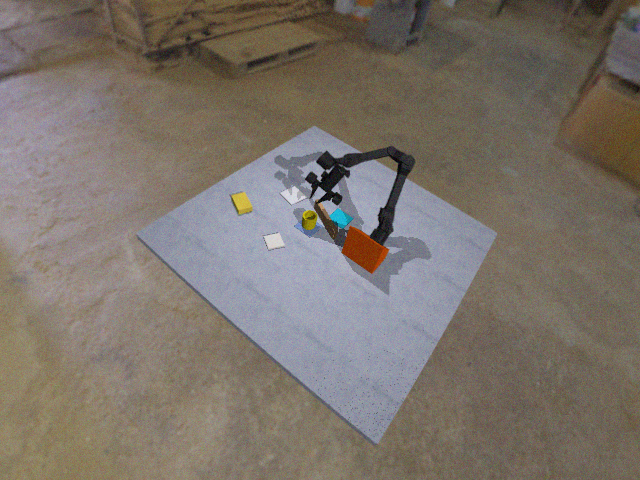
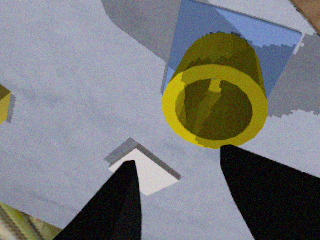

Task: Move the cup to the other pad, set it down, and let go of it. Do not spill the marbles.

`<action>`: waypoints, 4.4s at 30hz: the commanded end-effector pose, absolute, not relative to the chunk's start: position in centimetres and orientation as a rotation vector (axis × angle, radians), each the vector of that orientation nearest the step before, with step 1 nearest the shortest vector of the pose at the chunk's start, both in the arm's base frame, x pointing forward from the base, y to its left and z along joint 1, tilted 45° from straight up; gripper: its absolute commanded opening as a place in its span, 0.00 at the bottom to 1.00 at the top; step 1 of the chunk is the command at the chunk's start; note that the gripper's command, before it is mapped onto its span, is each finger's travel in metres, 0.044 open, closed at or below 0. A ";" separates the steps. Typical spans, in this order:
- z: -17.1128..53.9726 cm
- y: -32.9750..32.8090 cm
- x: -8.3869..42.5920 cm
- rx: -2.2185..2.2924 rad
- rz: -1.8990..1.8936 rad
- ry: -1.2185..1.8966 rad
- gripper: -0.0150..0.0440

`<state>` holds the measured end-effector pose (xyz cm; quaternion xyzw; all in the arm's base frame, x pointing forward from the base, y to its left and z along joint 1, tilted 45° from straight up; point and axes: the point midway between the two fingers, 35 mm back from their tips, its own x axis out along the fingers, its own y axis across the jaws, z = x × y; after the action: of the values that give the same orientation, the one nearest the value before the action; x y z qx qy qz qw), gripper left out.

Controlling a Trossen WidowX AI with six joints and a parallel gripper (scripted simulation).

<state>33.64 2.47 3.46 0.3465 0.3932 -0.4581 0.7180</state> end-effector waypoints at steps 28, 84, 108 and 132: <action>-3.0 1.9 30.4 0.678 -1.576 0.573 0.54; -6.5 -1.7 30.1 0.686 -1.580 0.568 0.31; -1.5 3.6 30.4 0.680 -1.576 0.574 0.25; -1.1 4.0 30.0 0.664 -1.579 0.576 0.25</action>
<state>29.99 4.02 -1.03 0.2890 0.2503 -0.6863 0.6188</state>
